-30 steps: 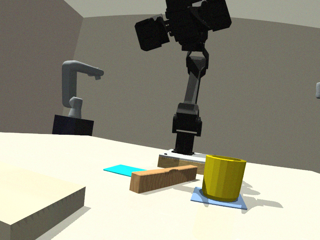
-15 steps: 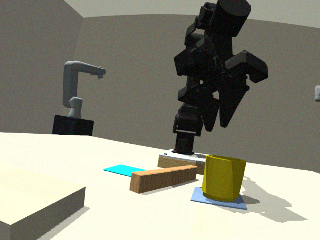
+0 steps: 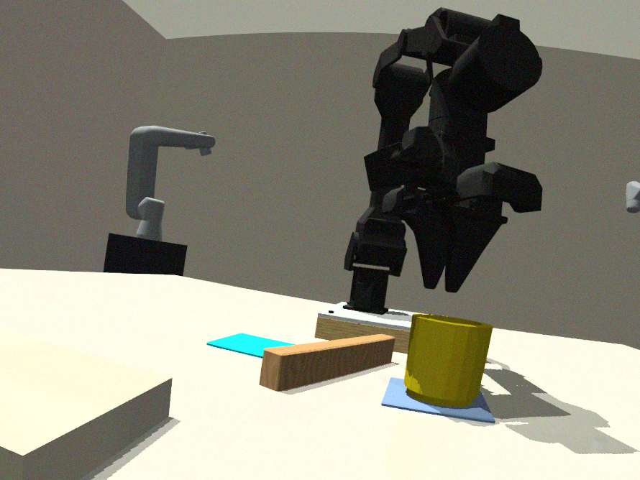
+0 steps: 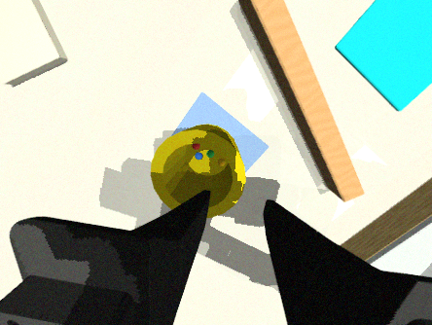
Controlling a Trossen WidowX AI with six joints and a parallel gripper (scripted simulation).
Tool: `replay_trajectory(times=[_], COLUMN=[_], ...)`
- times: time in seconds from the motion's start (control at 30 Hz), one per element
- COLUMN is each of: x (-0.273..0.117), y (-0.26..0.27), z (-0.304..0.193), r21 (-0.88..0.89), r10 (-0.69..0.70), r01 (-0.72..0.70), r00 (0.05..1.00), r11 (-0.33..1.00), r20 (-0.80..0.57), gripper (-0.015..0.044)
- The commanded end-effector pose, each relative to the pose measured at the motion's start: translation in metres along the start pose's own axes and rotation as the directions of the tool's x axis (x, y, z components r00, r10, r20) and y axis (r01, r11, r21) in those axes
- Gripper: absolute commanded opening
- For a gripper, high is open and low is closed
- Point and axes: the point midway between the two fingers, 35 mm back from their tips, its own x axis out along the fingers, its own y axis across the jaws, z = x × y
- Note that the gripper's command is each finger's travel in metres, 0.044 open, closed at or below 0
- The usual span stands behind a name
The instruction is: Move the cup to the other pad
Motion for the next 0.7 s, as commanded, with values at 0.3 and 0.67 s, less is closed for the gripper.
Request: replay_trajectory(times=[0.3,0.67], x=[0.021,0.039], y=[0.001,0.001], z=[0.001,0.001], r21=[0.005,0.005], r10=[-0.004,-0.004], r01=[0.004,0.004], r00=[1.0,1.0], r11=[1.0,1.0], r20=[0.003,0.003], gripper=[0.0167,0.0167])
